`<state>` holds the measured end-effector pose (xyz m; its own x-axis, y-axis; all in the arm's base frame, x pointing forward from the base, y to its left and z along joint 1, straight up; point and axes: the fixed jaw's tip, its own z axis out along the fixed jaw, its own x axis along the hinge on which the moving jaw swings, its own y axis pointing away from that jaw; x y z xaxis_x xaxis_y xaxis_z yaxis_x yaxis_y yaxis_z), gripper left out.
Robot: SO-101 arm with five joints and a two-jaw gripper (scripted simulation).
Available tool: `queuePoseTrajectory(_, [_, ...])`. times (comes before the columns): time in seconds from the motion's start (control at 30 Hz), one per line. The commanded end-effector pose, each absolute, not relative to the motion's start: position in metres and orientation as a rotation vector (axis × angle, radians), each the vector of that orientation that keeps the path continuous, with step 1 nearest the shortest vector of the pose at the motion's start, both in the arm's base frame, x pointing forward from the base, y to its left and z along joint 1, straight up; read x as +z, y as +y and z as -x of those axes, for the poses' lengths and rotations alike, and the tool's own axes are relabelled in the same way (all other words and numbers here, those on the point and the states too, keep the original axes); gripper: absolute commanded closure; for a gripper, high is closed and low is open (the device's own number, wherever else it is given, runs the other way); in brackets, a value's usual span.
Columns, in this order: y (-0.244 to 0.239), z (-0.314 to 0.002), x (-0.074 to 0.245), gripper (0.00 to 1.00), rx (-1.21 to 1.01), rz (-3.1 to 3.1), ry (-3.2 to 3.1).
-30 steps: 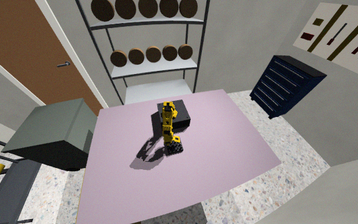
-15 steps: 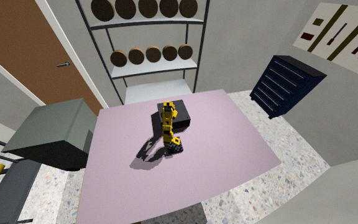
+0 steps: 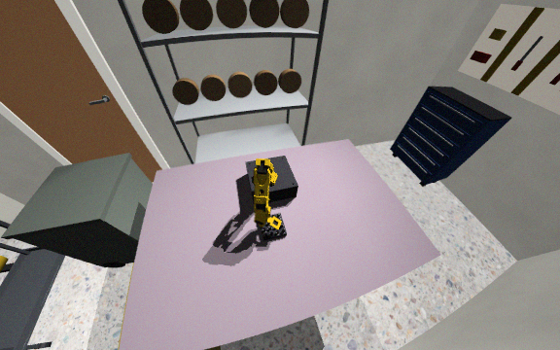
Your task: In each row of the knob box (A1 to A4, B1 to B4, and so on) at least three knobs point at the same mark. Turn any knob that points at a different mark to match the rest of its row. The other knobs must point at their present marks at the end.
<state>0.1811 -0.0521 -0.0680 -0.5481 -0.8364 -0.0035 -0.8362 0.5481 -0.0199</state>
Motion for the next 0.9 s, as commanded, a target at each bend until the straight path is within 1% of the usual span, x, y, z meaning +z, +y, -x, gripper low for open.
queuePoseTrajectory(0.0, [-0.0513, -0.1777, -0.0698, 0.99, 0.003, 1.391, 2.820])
queuePoseTrajectory(0.87, [-0.0497, -0.1795, -0.0698, 0.99, 0.002, 0.774, 3.047])
